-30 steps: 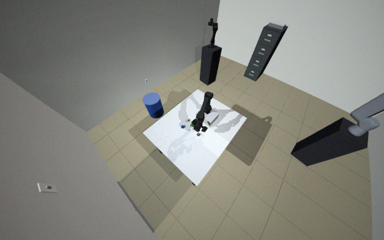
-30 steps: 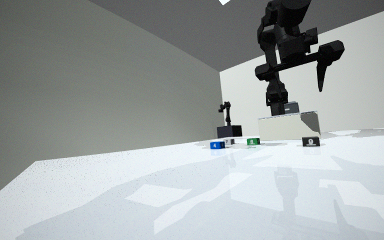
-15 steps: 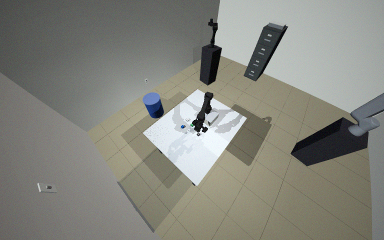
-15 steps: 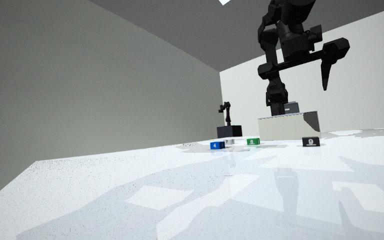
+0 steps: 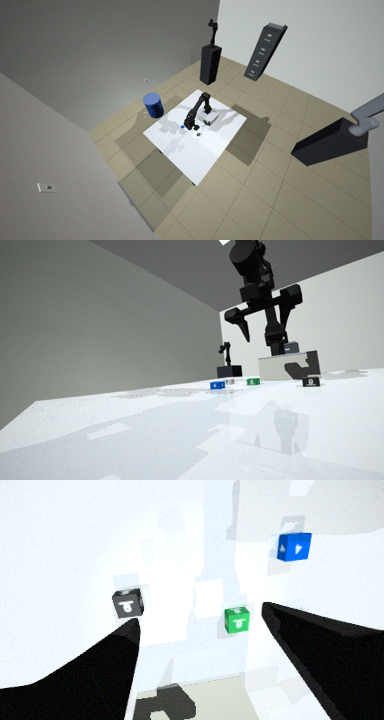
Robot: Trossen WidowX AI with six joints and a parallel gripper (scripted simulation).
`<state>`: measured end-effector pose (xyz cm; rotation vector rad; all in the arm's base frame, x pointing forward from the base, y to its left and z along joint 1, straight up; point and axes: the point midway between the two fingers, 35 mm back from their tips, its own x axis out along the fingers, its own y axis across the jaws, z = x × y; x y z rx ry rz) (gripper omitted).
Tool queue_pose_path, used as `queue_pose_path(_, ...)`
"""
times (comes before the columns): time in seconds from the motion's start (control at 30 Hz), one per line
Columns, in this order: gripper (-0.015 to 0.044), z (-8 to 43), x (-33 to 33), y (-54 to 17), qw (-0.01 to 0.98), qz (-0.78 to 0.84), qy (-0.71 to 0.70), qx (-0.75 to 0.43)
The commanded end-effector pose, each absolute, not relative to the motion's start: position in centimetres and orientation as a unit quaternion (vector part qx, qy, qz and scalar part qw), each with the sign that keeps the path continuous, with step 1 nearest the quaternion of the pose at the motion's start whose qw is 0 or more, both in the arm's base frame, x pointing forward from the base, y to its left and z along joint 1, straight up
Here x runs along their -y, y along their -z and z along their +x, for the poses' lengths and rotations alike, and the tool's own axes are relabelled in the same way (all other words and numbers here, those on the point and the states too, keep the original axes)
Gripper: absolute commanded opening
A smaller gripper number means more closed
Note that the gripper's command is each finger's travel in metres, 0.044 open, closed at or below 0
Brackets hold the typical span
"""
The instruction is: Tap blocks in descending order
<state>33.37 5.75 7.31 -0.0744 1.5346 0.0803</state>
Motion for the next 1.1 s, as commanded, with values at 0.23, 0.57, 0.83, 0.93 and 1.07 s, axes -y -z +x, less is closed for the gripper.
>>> queue_pose_path(0.23,0.0400,36.7,8.0,-7.7,0.718,-0.047,-0.038,-0.693)
queue_pose_path(0.57,0.0400,36.7,8.5,-7.6,0.718,-0.048,-0.038,-0.694)
queue_pose_path(0.83,0.0400,36.7,8.5,-7.6,0.718,-0.048,-0.038,-0.694)
queue_pose_path(0.93,0.0400,36.7,8.5,-7.6,0.718,-0.048,-0.038,-0.694)
queue_pose_path(1.07,0.0400,36.7,5.8,-7.7,0.718,-0.047,-0.039,-0.694)
